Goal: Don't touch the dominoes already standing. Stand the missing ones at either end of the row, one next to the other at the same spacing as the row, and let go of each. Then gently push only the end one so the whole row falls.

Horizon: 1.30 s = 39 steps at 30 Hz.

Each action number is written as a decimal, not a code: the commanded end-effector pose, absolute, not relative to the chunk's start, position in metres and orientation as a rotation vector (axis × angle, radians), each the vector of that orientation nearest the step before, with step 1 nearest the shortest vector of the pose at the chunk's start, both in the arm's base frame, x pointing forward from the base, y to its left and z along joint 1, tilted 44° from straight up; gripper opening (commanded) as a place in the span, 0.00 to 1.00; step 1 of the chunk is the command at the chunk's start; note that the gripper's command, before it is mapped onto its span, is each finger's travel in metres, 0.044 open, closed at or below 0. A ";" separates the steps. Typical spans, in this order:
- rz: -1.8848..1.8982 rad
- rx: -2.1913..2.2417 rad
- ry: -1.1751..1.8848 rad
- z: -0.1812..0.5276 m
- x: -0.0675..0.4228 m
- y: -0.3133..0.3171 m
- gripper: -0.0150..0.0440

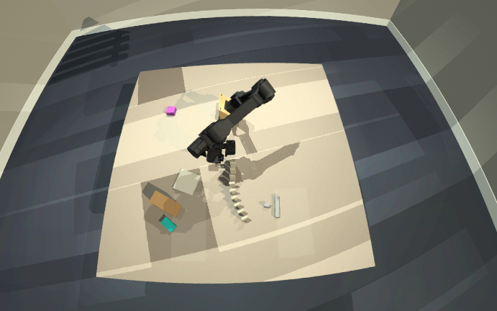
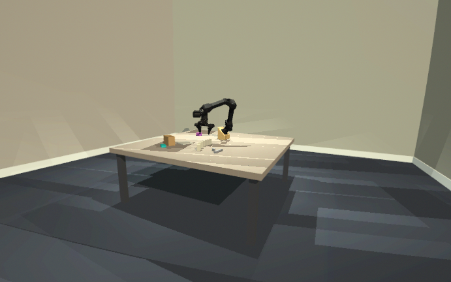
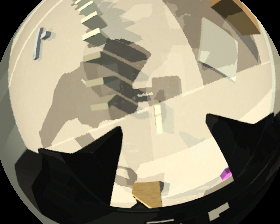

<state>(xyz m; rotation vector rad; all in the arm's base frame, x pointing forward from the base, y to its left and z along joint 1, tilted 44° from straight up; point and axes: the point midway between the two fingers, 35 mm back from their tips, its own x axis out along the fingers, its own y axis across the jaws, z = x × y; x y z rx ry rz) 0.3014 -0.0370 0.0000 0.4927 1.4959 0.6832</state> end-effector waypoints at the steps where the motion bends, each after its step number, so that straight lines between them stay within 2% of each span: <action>1: 0.687 0.497 1.500 -0.015 0.300 -0.022 1.00; 6: 0.690 0.500 1.499 -0.044 0.296 0.006 1.00; 24: 0.691 0.500 1.499 -0.055 0.294 0.018 1.00; 39: 0.691 0.500 1.499 -0.055 0.294 0.018 0.33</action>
